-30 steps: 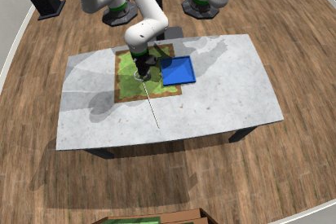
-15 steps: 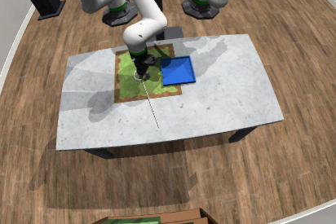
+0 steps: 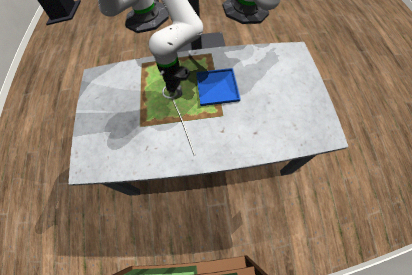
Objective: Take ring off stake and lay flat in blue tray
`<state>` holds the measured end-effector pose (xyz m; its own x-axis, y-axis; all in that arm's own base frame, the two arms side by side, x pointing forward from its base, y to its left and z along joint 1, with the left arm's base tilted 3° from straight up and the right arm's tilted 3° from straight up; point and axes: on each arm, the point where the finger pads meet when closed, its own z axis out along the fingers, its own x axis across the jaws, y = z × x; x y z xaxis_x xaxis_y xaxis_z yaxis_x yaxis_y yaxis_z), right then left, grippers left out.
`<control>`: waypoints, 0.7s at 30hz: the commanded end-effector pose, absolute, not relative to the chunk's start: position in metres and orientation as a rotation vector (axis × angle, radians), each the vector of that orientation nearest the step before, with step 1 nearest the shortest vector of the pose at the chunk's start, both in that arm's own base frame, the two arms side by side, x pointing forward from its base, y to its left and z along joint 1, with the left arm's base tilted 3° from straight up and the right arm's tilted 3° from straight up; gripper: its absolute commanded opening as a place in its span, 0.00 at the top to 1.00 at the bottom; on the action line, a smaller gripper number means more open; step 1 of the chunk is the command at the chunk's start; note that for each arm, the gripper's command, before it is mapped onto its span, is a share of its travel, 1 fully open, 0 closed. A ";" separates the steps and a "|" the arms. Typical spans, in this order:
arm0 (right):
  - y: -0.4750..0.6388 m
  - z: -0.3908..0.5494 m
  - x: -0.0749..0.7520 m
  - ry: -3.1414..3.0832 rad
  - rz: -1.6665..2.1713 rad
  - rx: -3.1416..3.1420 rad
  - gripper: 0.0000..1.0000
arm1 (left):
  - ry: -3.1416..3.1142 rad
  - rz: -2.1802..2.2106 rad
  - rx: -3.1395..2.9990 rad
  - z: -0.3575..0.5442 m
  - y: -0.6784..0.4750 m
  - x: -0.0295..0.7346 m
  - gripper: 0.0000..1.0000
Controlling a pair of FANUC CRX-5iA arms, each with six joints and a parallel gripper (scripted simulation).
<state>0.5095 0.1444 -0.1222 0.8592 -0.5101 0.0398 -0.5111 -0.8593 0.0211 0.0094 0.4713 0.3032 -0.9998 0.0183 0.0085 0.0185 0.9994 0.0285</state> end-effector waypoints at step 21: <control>0.139 -0.107 0.506 -0.824 0.054 3.000 1.00 | -3.133 -0.048 -0.029 0.304 0.471 0.010 0.00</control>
<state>0.5054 0.1383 -0.1130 0.8591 -0.5103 0.0398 -0.5114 -0.8591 0.0215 0.0094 0.4713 0.3032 -0.9998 0.0183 0.0085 0.0185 0.9994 0.0285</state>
